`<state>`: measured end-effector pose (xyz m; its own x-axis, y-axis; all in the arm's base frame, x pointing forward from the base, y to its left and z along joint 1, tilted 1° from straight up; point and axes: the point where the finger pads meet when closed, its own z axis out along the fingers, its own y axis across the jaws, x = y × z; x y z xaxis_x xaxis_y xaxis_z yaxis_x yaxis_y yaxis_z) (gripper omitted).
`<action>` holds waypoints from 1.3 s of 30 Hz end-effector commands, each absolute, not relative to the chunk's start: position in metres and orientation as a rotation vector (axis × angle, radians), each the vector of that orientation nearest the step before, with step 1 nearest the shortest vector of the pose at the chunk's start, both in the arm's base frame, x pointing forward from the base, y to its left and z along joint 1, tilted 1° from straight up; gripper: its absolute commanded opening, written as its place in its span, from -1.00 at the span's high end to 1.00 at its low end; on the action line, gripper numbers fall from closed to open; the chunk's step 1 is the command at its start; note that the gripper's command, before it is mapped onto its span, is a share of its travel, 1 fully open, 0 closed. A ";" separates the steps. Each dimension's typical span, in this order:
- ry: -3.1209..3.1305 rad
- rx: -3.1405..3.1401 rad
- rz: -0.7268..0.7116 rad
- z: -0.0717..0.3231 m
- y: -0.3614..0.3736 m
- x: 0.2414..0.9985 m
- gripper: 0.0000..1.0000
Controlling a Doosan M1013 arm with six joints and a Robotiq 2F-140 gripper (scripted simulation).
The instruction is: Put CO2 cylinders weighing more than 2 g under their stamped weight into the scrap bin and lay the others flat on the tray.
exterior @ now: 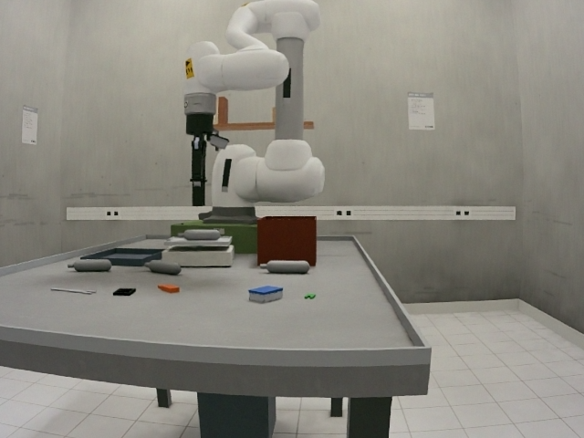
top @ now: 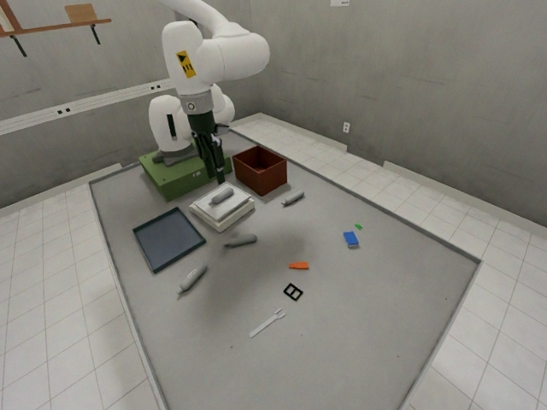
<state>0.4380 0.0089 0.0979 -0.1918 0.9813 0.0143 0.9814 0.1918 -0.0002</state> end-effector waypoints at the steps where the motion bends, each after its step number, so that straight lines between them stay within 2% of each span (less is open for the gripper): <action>1: -2.417 -1.990 -0.016 0.084 0.009 0.439 0.21; 21: -2.417 -1.990 -0.016 0.018 0.010 0.438 0.21; 39: -2.417 -1.990 -0.016 0.011 0.010 0.438 0.21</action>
<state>0.4379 0.0098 0.0102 -0.1923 0.9812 0.0151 0.9813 0.1923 -0.0001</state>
